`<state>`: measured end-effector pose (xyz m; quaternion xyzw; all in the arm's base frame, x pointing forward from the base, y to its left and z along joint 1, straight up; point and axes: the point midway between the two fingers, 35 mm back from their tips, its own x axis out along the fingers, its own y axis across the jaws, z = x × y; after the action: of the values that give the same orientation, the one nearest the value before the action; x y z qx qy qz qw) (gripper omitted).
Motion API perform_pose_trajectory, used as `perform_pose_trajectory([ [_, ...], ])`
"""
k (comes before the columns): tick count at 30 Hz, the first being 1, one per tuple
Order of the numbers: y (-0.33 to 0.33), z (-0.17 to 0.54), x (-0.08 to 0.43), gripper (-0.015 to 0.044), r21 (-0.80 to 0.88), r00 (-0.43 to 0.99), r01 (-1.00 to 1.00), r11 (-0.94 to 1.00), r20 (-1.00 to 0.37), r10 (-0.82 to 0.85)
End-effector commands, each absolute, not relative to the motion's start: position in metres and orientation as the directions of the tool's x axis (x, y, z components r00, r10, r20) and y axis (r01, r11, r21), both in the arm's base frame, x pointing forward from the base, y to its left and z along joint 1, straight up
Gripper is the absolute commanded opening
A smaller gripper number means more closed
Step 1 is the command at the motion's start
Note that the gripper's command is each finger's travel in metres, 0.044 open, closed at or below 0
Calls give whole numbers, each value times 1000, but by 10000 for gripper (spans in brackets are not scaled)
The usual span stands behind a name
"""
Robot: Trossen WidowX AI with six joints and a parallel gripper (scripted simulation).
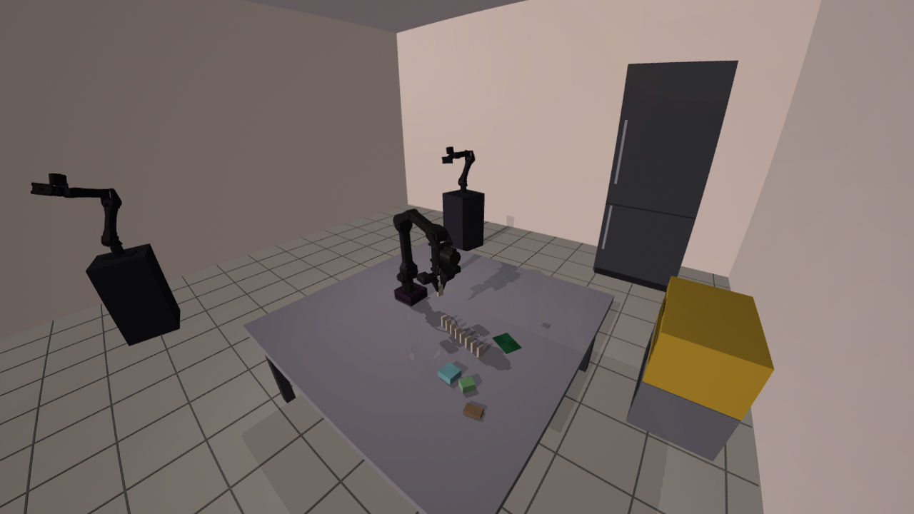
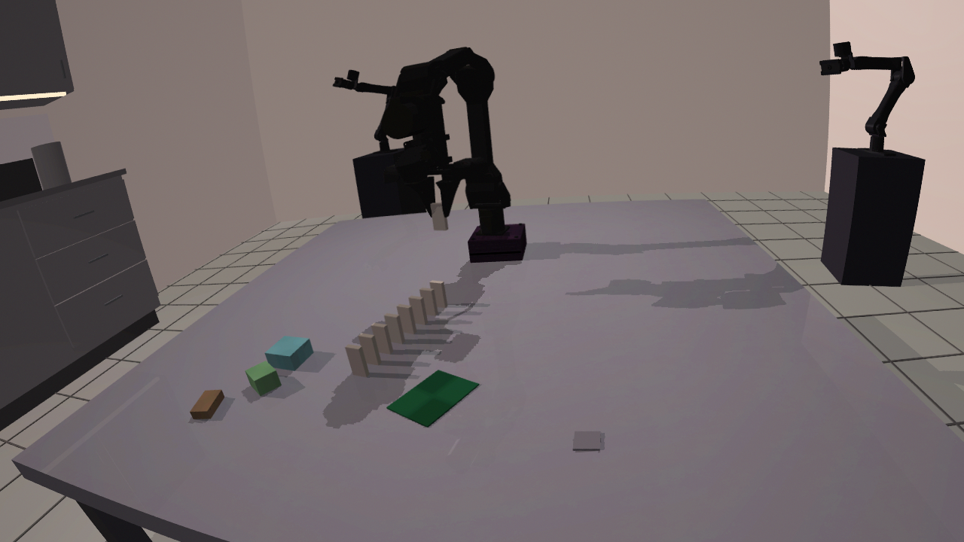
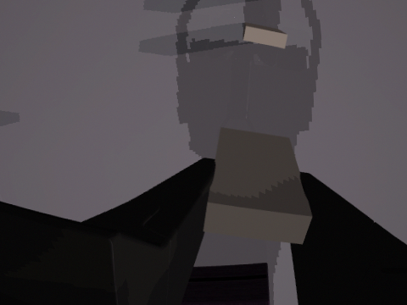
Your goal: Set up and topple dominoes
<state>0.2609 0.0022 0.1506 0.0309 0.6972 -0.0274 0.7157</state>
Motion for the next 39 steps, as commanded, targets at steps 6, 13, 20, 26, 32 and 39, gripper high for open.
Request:
perform_pose_trajectory([
  [6,-1,137,262,107,9,27,116,993,-1000,6],
  [13,-1,102,268,107,9,28,116,993,-1000,6],
  [20,-1,67,269,107,9,28,116,993,-1000,6],
  [26,0,38,266,107,9,27,116,993,-1000,6],
  [32,0,18,262,107,9,27,116,993,-1000,6],
  [39,0,18,262,107,9,27,116,993,-1000,6],
])
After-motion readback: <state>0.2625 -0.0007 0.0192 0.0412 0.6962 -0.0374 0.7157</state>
